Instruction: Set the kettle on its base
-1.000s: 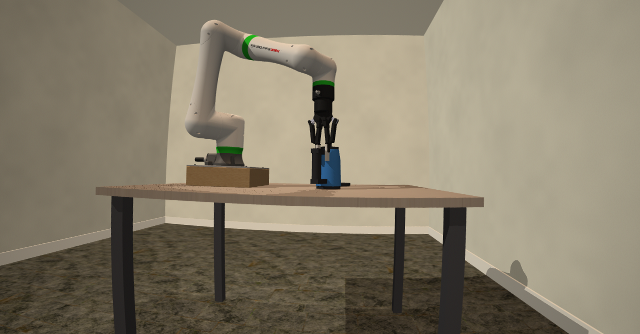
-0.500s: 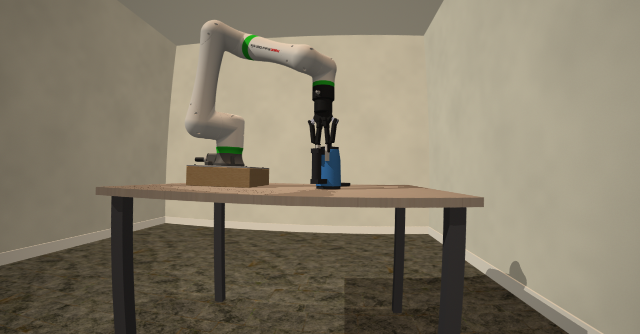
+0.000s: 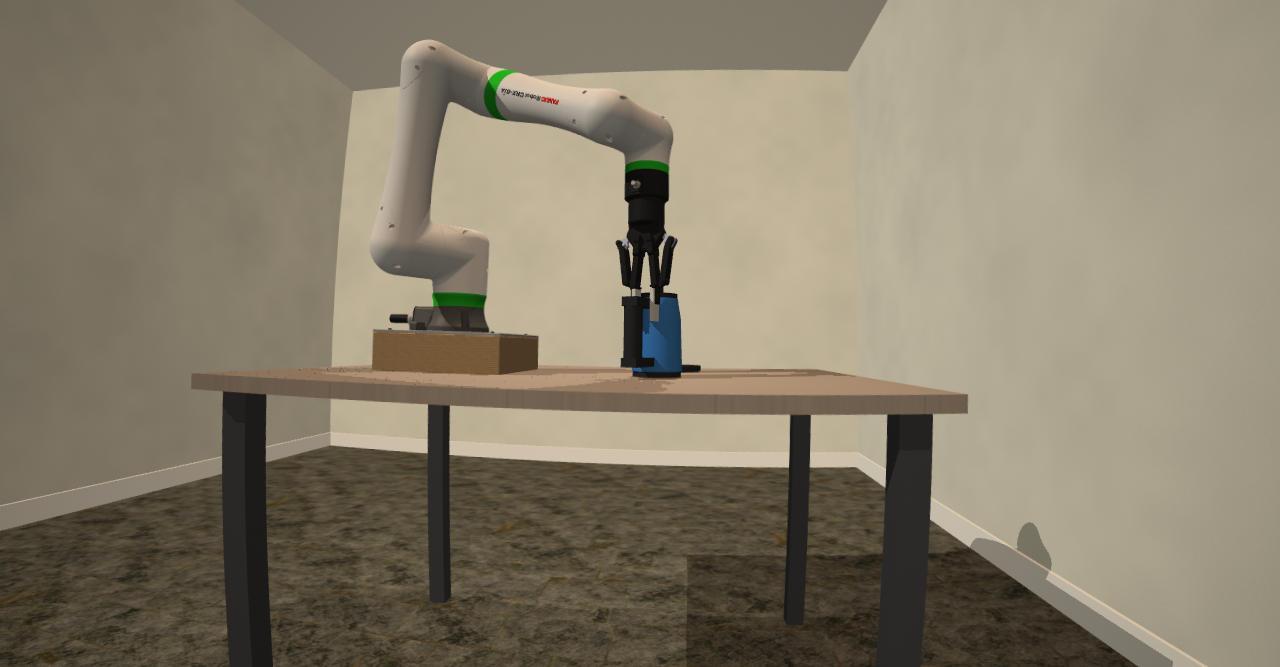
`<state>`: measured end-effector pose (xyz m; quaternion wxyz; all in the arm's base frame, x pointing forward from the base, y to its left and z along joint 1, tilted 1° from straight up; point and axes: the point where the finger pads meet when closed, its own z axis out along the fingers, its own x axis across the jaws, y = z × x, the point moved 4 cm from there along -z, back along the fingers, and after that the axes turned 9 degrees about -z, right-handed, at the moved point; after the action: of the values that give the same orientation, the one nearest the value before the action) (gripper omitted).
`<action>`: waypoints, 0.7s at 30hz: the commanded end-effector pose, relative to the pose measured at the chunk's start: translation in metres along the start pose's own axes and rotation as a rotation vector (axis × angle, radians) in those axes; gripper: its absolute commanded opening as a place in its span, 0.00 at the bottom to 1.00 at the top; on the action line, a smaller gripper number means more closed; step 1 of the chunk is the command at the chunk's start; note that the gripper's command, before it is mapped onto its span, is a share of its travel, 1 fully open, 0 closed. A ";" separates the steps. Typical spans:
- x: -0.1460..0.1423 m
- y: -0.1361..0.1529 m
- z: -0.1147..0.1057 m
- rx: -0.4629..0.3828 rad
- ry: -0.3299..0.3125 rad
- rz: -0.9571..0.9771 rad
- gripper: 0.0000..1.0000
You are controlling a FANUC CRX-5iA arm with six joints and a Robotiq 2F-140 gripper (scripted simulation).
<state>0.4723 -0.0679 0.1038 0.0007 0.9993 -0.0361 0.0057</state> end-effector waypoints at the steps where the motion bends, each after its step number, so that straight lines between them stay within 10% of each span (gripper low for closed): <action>1: 0.000 0.000 0.000 0.000 0.000 0.000 0.00; 21: 0.000 0.000 -0.017 0.000 0.000 0.000 0.00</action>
<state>0.4721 -0.0679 0.1185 0.0007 0.9993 -0.0361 0.0057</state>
